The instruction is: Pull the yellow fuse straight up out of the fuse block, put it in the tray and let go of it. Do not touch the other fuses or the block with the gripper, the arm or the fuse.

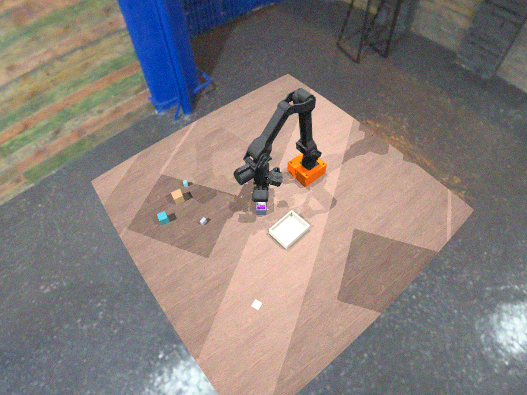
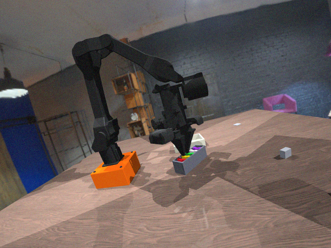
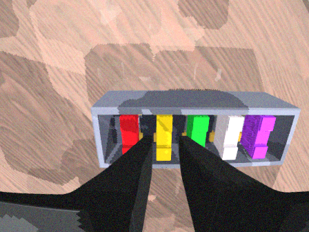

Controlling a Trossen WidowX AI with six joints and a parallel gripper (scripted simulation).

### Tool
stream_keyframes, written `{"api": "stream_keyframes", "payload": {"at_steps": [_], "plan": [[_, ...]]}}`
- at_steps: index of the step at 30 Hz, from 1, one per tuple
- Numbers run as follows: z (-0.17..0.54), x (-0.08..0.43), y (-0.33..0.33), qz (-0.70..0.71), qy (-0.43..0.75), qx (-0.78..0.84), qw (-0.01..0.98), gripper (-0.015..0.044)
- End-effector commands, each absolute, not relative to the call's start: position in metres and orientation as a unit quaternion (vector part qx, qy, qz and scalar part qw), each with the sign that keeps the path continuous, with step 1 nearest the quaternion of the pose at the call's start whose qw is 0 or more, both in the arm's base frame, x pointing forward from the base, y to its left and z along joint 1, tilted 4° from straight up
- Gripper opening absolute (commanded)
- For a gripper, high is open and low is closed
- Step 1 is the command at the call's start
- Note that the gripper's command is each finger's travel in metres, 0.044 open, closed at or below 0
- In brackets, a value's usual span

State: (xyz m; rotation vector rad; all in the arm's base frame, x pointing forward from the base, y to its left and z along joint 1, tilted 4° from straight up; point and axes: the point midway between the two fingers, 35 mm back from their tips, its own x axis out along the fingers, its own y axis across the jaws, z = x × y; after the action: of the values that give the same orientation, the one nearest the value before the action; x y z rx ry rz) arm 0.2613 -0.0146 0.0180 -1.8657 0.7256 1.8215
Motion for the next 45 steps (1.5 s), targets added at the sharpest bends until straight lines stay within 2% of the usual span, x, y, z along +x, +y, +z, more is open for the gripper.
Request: {"api": "stream_keyframes", "payload": {"at_steps": [1,22,33,45], "plan": [[0.018,0.262,-0.016,0.656,0.263,-0.675,0.213,0.0074],[0.008,0.261,-0.016,0.656,0.263,-0.675,0.213,0.0074],[0.008,0.261,-0.015,0.657,0.262,-0.673,0.216,0.0001],[0.012,0.262,-0.015,0.657,0.262,-0.674,0.216,0.0]]}}
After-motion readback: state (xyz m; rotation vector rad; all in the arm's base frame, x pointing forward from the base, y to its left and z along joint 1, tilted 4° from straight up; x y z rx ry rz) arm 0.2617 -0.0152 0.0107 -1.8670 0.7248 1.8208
